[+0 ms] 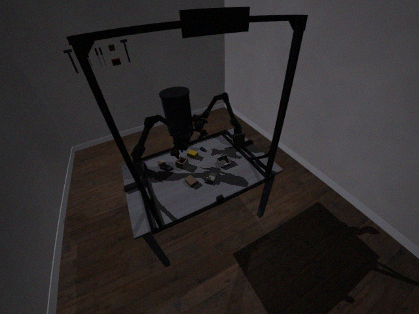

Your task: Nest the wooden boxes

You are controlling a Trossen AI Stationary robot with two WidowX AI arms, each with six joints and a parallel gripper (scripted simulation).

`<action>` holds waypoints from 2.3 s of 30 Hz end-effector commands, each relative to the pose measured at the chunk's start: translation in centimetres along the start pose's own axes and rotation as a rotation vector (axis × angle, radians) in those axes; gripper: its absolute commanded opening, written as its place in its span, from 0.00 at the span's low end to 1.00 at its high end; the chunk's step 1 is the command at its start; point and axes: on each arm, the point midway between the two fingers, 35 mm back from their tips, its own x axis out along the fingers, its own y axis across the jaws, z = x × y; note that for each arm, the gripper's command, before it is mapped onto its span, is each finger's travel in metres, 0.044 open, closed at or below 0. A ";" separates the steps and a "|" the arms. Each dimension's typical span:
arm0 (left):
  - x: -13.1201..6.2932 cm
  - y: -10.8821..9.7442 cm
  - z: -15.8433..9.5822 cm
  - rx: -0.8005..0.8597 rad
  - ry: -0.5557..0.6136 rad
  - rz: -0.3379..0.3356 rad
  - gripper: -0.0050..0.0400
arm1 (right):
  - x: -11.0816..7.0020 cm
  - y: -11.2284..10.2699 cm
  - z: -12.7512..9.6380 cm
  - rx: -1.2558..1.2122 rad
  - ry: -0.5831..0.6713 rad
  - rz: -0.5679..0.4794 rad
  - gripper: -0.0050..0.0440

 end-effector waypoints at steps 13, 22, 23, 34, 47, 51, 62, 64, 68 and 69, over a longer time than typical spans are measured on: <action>-0.9 0.1 0.0 -0.283 -0.004 -0.004 1.00 | 0.1 0.1 0.1 0.006 0.003 0.004 0.92; -0.8 -0.6 -2.4 -0.135 -0.005 -0.004 1.00 | 1.8 3.4 0.4 0.233 0.168 0.092 0.92; -0.7 -0.8 -3.1 -0.096 -0.005 -0.004 1.00 | 2.2 4.3 0.5 0.288 0.218 0.107 0.92; 0.5 -2.8 -9.8 0.293 -0.006 -0.003 1.00 | 2.3 12.2 0.8 0.637 0.737 0.021 0.92; 2.8 -4.9 -16.0 0.644 -0.006 -0.002 1.00 | -0.9 16.1 2.0 0.775 1.022 -0.439 0.92; 3.2 -5.2 -16.9 0.695 -0.006 -0.001 1.00 | -1.5 16.4 2.3 0.772 1.031 -0.520 0.92; 5.0 -5.2 -17.1 0.699 -0.005 -0.001 1.00 | -1.5 16.5 2.4 0.771 1.031 -0.527 0.92; 5.0 -5.2 -17.1 0.699 -0.005 -0.001 1.00 | -1.5 16.5 2.4 0.771 1.031 -0.527 0.92; 5.4 -5.2 -17.0 0.699 -0.005 -0.001 1.00 | -1.5 16.5 2.4 0.771 1.031 -0.527 0.92; 5.5 -5.2 -17.0 0.699 -0.006 -0.002 1.00 | -1.5 16.5 2.4 0.771 1.031 -0.527 0.92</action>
